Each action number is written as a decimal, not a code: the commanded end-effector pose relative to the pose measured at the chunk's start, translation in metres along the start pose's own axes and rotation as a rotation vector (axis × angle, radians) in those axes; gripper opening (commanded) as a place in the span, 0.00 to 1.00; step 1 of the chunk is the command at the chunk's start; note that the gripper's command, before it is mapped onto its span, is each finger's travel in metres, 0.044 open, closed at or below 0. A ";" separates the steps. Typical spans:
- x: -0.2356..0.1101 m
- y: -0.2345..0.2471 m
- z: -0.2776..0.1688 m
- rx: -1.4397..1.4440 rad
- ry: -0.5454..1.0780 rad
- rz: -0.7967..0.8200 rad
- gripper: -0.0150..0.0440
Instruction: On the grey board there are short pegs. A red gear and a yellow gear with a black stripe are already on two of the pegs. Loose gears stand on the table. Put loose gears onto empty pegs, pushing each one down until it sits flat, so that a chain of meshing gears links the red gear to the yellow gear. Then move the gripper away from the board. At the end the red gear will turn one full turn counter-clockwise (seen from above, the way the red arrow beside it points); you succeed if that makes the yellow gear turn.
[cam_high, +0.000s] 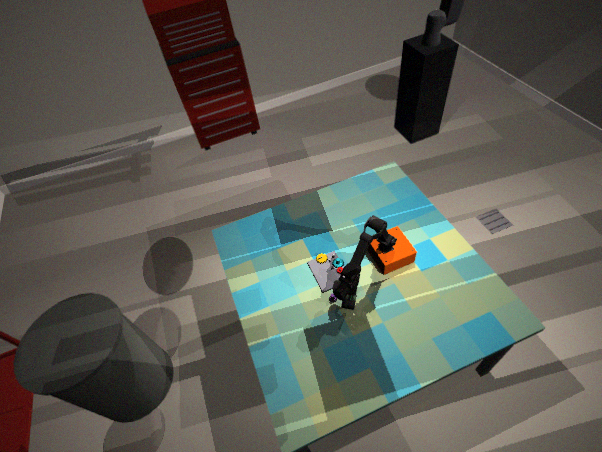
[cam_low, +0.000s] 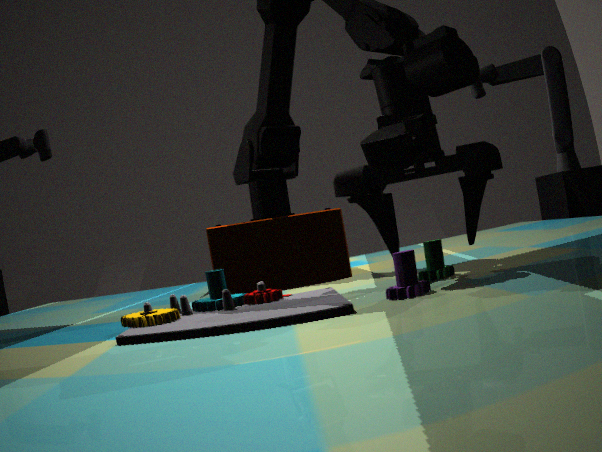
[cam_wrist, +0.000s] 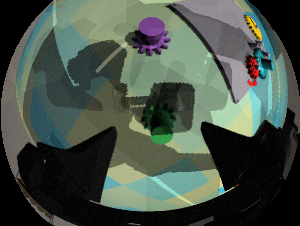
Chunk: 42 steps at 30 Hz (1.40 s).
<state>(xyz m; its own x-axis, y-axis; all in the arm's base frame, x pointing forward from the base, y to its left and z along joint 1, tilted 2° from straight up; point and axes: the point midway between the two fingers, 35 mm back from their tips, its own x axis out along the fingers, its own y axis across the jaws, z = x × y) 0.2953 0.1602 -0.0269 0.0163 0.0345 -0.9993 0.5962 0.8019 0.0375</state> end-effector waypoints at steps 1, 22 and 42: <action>0.002 -0.001 -0.001 0.003 0.004 0.000 0.96; 0.002 -0.001 -0.001 0.003 0.004 0.000 0.29; -0.059 0.007 0.000 0.002 0.004 0.000 0.25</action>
<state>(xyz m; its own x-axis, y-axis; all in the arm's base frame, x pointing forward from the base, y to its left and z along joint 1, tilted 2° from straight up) 0.2966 0.1615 0.0222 0.0059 0.0293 -0.9996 0.5956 0.8028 0.0270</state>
